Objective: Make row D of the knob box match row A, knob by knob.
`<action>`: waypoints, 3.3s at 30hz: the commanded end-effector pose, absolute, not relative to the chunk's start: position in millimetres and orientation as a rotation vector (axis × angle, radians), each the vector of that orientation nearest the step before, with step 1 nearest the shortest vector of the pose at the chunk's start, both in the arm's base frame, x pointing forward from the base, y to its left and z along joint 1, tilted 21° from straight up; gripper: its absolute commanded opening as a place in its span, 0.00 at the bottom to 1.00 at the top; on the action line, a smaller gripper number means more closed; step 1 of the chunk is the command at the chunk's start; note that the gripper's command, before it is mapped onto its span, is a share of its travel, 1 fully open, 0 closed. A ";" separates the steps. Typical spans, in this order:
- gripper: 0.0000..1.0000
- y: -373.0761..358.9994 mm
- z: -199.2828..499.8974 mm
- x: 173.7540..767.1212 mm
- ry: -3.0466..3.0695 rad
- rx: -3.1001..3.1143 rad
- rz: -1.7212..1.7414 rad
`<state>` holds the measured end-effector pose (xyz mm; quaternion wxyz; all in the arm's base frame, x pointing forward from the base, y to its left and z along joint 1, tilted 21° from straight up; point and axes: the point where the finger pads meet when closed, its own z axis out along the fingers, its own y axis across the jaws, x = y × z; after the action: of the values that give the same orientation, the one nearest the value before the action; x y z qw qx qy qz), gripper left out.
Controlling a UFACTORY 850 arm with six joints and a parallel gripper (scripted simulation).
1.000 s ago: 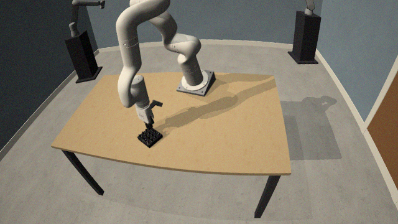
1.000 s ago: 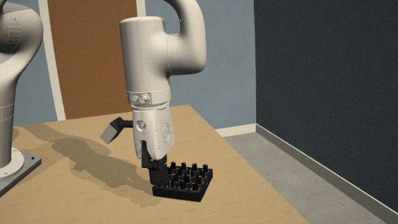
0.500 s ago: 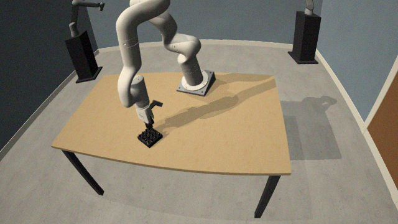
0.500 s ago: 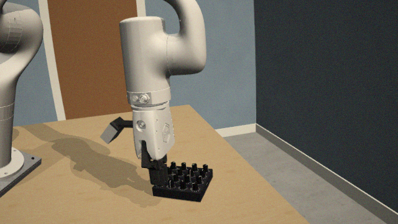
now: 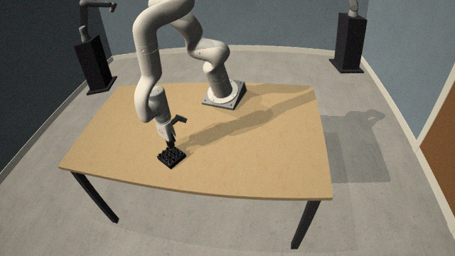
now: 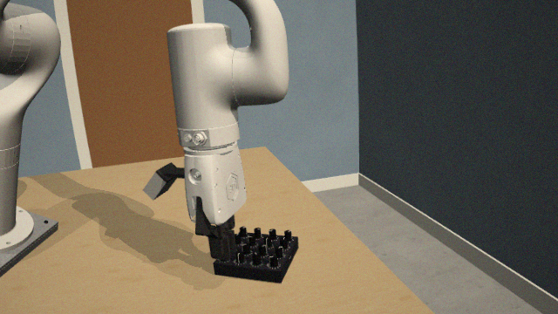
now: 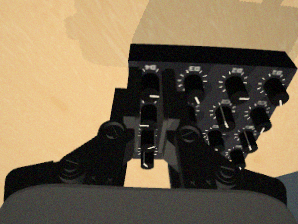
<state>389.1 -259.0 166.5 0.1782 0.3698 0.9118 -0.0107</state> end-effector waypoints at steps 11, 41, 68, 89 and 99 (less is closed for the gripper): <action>0.08 -259.3 167.1 389.5 2.451 1.317 0.024; 0.08 -259.3 167.1 389.6 1.915 2.044 0.185; 0.08 -259.3 167.1 389.6 1.346 2.496 0.303; 0.08 -259.3 167.1 389.6 1.124 2.621 0.341; 0.08 -259.3 167.1 389.6 1.109 2.629 0.344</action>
<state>389.1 -258.9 166.1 0.1440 0.9051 0.3819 0.1191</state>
